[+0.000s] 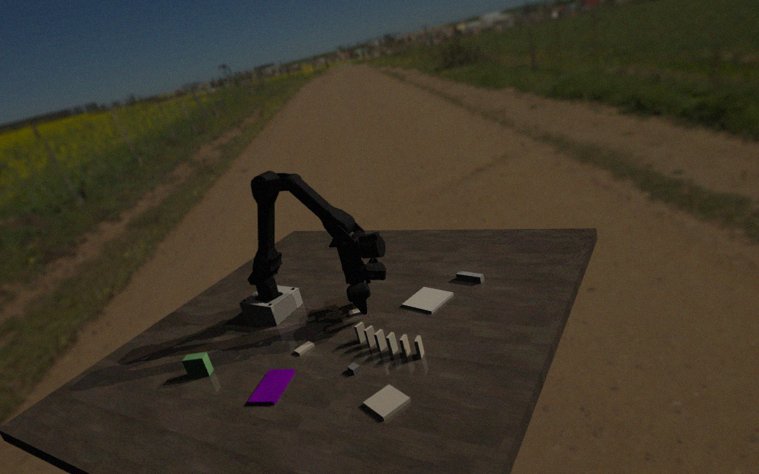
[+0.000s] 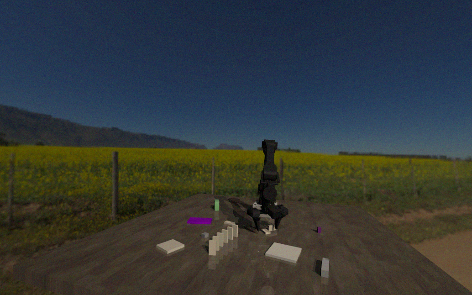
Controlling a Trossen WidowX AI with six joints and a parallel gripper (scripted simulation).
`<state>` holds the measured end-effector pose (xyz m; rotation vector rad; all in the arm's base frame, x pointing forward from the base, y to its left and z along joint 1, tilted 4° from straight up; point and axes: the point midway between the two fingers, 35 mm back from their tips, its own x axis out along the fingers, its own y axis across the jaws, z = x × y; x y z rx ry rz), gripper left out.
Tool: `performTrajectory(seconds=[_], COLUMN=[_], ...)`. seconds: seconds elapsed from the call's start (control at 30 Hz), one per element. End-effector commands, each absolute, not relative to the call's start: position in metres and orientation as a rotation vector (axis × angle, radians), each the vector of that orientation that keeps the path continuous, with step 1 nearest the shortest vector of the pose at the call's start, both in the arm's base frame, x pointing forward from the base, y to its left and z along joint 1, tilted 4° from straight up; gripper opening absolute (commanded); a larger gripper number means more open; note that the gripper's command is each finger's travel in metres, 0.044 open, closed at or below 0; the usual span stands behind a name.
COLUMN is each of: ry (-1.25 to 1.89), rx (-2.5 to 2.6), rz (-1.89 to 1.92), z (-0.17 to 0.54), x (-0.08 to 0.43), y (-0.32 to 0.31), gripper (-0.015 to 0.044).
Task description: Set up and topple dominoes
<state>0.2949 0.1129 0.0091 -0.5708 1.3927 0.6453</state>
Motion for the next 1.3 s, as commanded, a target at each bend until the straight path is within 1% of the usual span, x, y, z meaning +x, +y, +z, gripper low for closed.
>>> performTrajectory(seconds=[0.0,0.33,0.73,0.77,1.1,1.27], ry=[1.406,1.406,1.406,1.406,1.406,1.406], rx=[-0.562,-0.562,-0.562,-0.562,-0.562,-0.562], rz=[0.649,0.649,0.649,0.649,0.649,0.648], z=[-0.002,-0.008,-0.008,-0.008,-0.006,0.046], x=[0.292,0.292,0.292,0.292,0.292,0.292], y=[0.114,0.114,0.114,0.114,0.114,0.112], gripper=[0.0440,0.0440,0.0125,0.0107,0.0107,0.0107])
